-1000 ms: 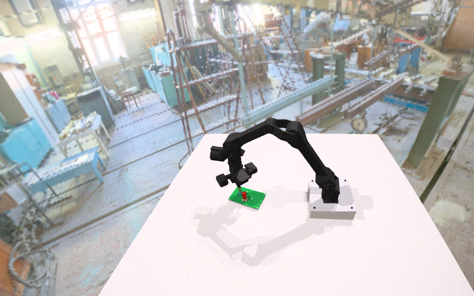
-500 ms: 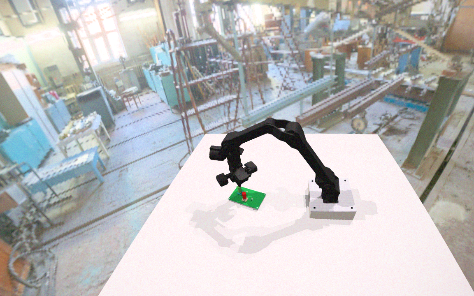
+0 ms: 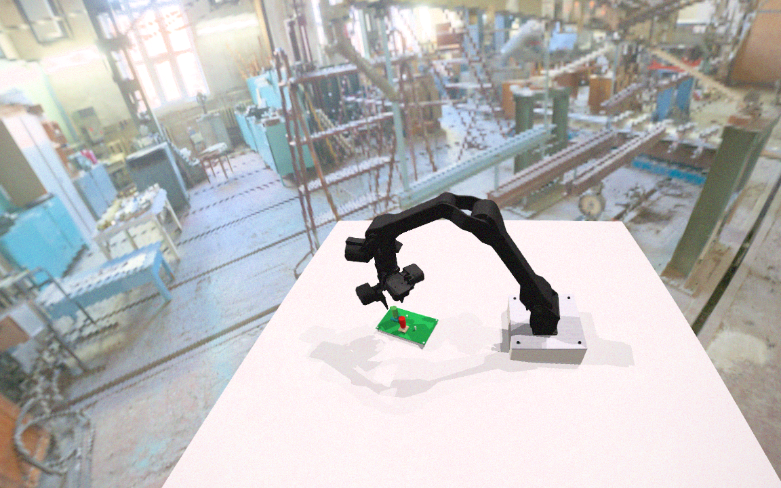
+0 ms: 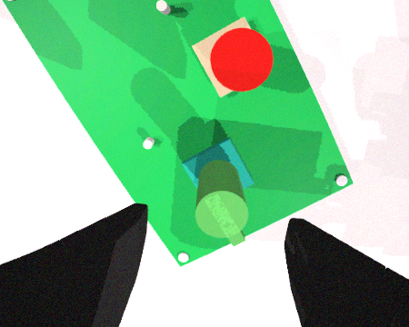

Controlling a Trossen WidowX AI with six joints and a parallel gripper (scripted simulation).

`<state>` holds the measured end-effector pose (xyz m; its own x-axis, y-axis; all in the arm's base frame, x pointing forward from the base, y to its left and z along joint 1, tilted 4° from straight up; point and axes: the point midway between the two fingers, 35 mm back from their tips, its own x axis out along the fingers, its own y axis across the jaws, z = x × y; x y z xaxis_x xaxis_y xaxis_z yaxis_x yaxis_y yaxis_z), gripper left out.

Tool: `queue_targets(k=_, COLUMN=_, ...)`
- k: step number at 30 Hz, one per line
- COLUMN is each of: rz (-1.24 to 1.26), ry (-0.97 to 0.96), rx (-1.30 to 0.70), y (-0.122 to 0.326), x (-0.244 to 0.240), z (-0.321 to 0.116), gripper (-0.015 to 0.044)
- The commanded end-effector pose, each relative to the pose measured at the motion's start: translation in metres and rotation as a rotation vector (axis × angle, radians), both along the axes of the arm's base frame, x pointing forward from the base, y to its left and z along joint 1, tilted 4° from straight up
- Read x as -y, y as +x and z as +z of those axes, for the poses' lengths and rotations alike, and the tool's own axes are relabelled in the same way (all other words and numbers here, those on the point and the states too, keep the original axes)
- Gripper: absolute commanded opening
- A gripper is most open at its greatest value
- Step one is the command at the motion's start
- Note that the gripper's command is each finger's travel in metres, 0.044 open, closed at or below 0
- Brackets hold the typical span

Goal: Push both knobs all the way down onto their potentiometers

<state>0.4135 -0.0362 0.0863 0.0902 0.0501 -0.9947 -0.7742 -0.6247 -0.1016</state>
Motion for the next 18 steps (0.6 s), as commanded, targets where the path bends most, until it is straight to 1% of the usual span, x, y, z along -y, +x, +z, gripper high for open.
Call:
queue_targets(k=1, rz=0.001, ry=0.001, rx=-0.007, y=-0.023, x=-0.003, z=0.007, gripper=0.0315)
queue_targets(k=6, rz=0.002, ry=0.0, rx=-0.01, y=-0.078, x=-0.01, z=0.017, gripper=0.044)
queue_targets(k=14, rz=0.003, ry=0.0, rx=-0.015, y=-0.168, x=-0.02, z=0.009, gripper=0.044)
queue_targets(k=18, rz=0.003, ry=0.0, rx=-0.016, y=-0.175, x=-0.02, z=0.007, gripper=0.044)
